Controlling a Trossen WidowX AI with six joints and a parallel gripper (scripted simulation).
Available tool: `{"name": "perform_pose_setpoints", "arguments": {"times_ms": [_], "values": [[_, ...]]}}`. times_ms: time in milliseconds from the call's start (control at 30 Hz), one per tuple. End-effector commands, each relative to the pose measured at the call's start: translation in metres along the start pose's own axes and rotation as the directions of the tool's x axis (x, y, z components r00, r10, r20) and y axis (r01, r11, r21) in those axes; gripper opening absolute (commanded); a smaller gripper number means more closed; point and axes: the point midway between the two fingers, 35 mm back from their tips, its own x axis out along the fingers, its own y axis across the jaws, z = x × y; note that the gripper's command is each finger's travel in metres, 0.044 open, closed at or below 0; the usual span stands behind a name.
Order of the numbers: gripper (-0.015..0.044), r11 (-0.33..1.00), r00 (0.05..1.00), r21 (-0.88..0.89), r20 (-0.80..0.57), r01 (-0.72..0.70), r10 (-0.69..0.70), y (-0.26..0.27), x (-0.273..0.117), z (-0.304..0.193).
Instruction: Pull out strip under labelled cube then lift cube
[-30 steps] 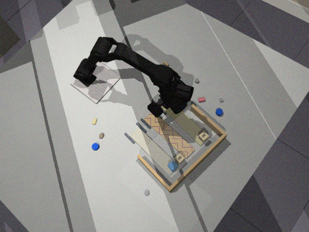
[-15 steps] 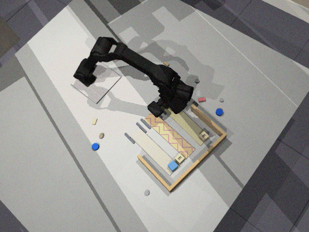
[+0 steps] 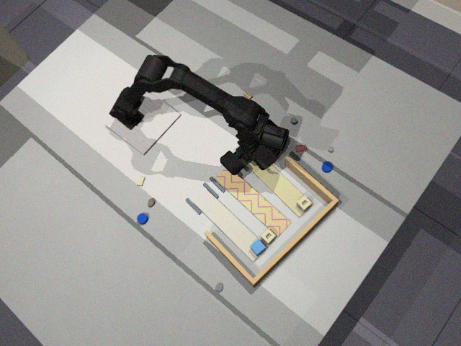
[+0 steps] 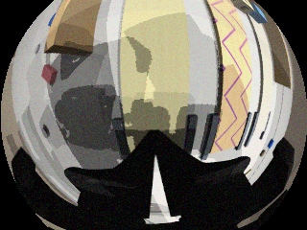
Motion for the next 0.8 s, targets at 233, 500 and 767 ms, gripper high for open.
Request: {"name": "perform_pose_setpoints", "arguments": {"times_ms": [233, 500, 767], "values": [[0.0000, 1.000, 1.000, 0.002, -0.003, 0.007, -0.007, 0.000, 0.005, -0.014], [0.0000, 1.000, 1.000, 0.002, -0.004, 0.007, -0.007, 0.000, 0.005, -0.027], [0.0000, 1.000, 1.000, 0.002, -0.005, 0.007, -0.007, 0.000, 0.006, -0.039]]}}
